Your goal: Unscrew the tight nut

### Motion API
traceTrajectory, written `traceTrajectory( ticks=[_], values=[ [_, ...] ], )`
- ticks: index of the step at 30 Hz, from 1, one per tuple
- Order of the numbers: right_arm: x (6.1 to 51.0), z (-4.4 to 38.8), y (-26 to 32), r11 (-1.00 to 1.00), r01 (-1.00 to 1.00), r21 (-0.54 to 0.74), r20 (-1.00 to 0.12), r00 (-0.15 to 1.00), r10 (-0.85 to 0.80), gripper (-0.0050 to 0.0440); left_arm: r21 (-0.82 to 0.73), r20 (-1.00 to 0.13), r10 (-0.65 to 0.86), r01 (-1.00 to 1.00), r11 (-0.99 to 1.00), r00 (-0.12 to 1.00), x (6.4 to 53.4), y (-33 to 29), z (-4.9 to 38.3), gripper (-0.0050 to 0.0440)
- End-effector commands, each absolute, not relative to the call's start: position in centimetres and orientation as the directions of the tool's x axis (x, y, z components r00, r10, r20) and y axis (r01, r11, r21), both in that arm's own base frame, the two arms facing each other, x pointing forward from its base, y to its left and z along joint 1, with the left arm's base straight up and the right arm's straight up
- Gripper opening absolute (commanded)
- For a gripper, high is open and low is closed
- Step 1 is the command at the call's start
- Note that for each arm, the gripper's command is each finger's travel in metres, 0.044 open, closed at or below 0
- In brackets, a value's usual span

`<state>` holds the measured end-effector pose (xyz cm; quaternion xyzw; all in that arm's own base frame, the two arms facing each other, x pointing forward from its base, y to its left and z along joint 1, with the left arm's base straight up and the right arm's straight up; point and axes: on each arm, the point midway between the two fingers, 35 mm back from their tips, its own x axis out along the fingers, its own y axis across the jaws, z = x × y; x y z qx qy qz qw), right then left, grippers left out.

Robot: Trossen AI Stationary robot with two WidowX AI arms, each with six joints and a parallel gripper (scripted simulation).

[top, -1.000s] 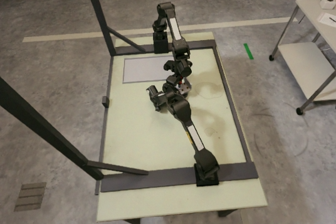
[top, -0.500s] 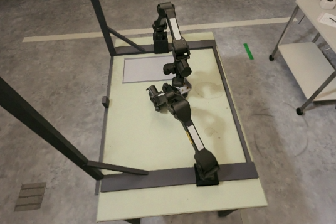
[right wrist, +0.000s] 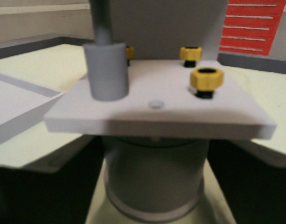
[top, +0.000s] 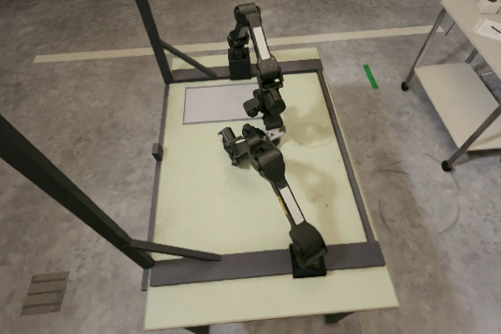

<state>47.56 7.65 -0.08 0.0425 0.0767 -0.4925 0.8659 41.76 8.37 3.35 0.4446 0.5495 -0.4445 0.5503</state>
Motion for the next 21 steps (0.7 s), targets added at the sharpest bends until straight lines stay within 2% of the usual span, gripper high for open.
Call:
traceTrajectory(
  ticks=[1,6,18,21],
  values=[
    [48.1,2.22,7.79,0.51,0.859,0.05,-0.17,0.51,-0.843,0.0245,0.014,-1.0,0.003,0.926,0.378,0.013,41.94,8.55,3.68,0.013],
    [48.1,2.22,7.79,0.51,0.859,0.05,-0.17,0.51,-0.843,0.0245,0.013,-1.0,0.003,0.926,0.378,0.013,41.94,8.54,3.68,0.013],
    [48.1,2.22,7.79,0.51,0.859,0.05,-0.17,0.51,-0.843,0.0245,0.011,-1.0,0.003,0.636,0.771,0.013,41.94,8.55,3.71,0.013],
    [48.1,2.22,7.79,0.51,0.859,0.05,-0.17,0.51,-0.843,0.0245,0.011,-1.0,0.003,0.636,0.771,0.013,41.94,8.54,3.71,0.013]
  ],
)
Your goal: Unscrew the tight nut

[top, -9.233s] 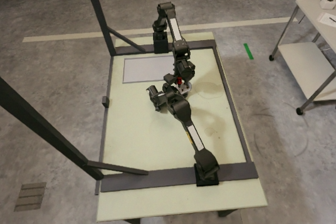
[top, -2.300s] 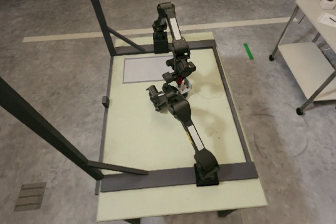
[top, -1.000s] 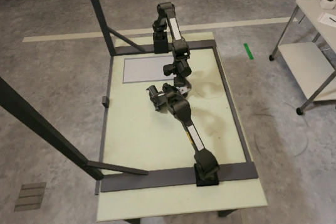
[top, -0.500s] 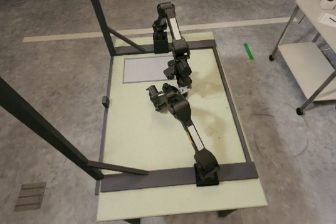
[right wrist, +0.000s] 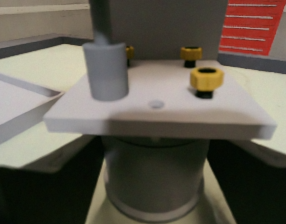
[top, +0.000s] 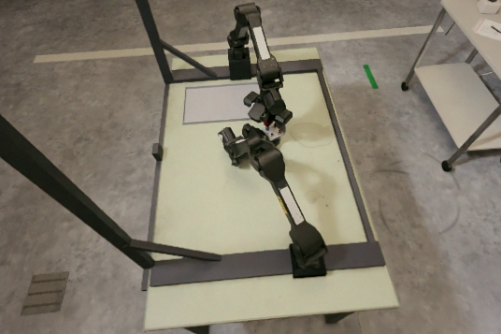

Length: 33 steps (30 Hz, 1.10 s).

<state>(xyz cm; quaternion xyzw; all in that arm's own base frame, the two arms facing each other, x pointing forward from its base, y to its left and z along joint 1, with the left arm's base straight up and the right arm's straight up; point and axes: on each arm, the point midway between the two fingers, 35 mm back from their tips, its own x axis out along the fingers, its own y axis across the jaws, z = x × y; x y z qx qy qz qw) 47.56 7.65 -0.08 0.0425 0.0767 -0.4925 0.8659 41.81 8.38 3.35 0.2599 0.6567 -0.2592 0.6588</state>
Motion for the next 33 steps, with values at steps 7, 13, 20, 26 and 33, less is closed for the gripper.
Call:
traceTrajectory(
  ticks=[7,13,20,26,33],
  values=[
    [48.1,2.22,7.79,0.51,0.859,0.05,-0.17,0.51,-0.843,0.0245,0.009,-1.0,0.003,0.466,0.885,0.013,41.95,8.55,3.74,0.013],
    [48.1,2.22,7.79,0.51,0.859,0.05,-0.17,0.51,-0.843,0.0245,0.006,-1.0,0.003,0.235,0.972,0.013,41.94,8.55,3.74,0.013],
    [48.1,2.22,7.79,0.51,0.859,0.05,-0.17,0.51,-0.843,0.0245,0.005,-1.0,0.003,0.155,0.988,0.013,41.95,8.55,3.77,0.013],
    [48.1,2.22,7.79,0.51,0.859,0.05,-0.17,0.51,-0.843,0.0245,0.002,-1.0,0.003,-0.091,0.996,0.013,41.95,8.55,3.76,0.013],
    [48.1,2.22,7.79,0.51,0.859,0.05,-0.17,0.51,-0.843,0.0245,-0.001,-1.0,0.003,-0.293,0.956,0.013,41.95,8.55,3.76,0.013]
  ],
)
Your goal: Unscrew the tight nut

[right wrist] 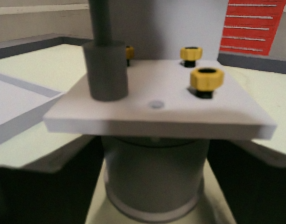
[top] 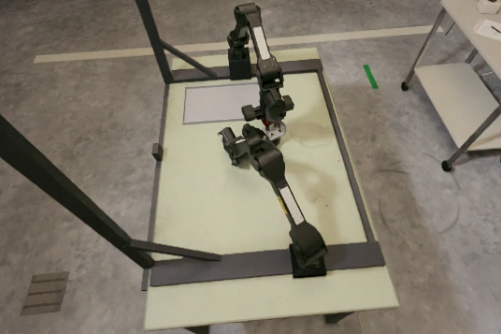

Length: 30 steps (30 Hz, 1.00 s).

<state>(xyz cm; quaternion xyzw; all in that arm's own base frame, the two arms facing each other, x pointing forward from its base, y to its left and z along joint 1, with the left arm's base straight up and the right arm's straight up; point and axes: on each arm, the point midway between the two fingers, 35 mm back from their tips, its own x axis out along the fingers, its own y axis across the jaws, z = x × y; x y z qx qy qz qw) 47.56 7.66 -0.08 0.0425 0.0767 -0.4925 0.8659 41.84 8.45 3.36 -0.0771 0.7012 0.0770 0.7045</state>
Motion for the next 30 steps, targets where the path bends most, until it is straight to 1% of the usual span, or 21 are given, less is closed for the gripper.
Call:
traceTrajectory(
  ticks=[1,3,9,15,20,30],
  values=[
    [48.1,2.22,7.79,0.51,0.859,0.05,-0.17,0.51,-0.843,0.0245,-0.001,-1.0,0.003,-0.293,0.956,0.013,41.95,8.55,3.77,0.013],
    [48.1,2.22,7.79,0.51,0.859,0.05,-0.17,0.51,-0.843,0.0245,-0.001,-1.0,0.003,-0.293,0.956,0.013,41.95,8.55,3.77,0.013],
    [48.1,2.22,7.79,0.51,0.859,0.05,-0.17,0.51,-0.843,0.0245,-0.004,-1.0,0.003,-0.517,0.856,0.014,41.96,8.55,3.79,0.013],
    [48.1,2.22,7.79,0.51,0.859,0.05,-0.17,0.51,-0.843,0.0245,-0.007,-1.0,0.003,-0.711,0.704,0.013,41.96,8.55,3.79,0.013],
    [48.1,2.22,7.79,0.51,0.859,0.05,-0.17,0.51,-0.843,0.0245,-0.007,-1.0,0.003,-0.711,0.704,0.013,41.96,8.55,3.79,0.013],
    [48.1,2.22,7.79,0.51,0.859,0.05,-0.17,0.51,-0.843,0.0245,-0.012,-1.0,0.003,-0.933,0.361,0.014,41.97,8.56,3.81,0.013]
  ],
)
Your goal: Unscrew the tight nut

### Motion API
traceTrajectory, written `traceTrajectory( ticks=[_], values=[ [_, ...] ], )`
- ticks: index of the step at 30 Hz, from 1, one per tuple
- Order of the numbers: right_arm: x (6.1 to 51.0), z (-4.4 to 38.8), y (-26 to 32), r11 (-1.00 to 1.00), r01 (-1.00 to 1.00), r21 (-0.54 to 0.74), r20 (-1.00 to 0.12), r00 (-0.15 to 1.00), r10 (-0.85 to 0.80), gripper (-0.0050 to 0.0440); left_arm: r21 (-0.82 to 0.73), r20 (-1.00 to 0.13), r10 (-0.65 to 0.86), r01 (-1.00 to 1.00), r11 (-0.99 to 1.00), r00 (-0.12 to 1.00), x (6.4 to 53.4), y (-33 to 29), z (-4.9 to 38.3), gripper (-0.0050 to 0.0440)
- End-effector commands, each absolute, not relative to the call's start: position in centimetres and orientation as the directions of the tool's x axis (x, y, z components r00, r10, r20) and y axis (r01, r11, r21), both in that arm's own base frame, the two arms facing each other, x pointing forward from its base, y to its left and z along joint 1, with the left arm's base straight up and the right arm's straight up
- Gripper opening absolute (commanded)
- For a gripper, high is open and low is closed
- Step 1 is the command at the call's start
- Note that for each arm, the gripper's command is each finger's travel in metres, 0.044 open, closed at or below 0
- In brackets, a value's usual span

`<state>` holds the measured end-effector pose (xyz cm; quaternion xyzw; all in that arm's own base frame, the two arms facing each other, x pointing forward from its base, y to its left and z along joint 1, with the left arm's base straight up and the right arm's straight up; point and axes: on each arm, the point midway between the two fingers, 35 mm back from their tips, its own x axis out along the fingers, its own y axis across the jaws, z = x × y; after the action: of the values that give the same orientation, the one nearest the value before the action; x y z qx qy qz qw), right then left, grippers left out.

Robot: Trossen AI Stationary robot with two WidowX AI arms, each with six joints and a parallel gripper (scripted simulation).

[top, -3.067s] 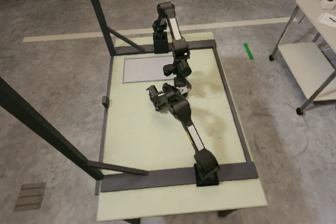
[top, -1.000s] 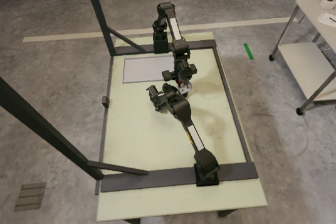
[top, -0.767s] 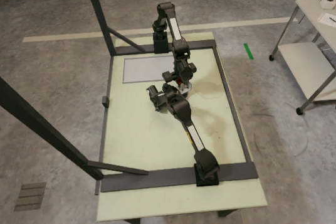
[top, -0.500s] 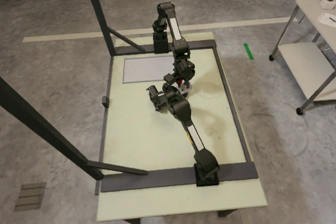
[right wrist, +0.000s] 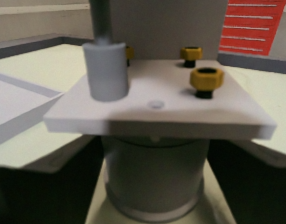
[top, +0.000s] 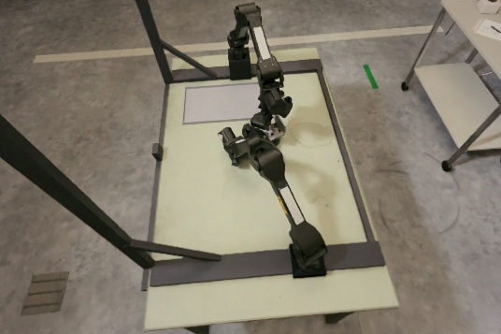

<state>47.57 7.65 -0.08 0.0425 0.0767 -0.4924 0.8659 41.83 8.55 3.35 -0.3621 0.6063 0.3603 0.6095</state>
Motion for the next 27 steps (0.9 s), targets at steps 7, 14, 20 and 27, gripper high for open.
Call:
traceTrajectory(
  ticks=[7,14,20,27],
  values=[
    [48.1,2.22,7.79,0.51,0.859,0.05,-0.17,0.51,-0.843,0.0245,-0.012,-1.0,0.003,-0.959,0.283,0.014,41.97,8.55,3.81,0.013],
    [48.1,2.22,7.79,0.51,0.859,0.05,-0.17,0.51,-0.843,0.0245,-0.014,-1.0,0.004,-1.0,-0.001,0.014,41.99,8.56,3.83,0.013],
    [48.1,2.22,7.79,0.51,0.859,0.05,-0.17,0.51,-0.843,0.0245,-0.015,-1.0,0.004,-0.979,-0.205,0.014,41.98,8.56,3.82,0.013],
    [48.1,2.22,7.79,0.51,0.859,0.05,-0.17,0.51,-0.843,0.0245,-0.015,-1.0,0.003,-0.946,-0.324,0.015,42.0,8.55,3.85,0.013]
  ],
)
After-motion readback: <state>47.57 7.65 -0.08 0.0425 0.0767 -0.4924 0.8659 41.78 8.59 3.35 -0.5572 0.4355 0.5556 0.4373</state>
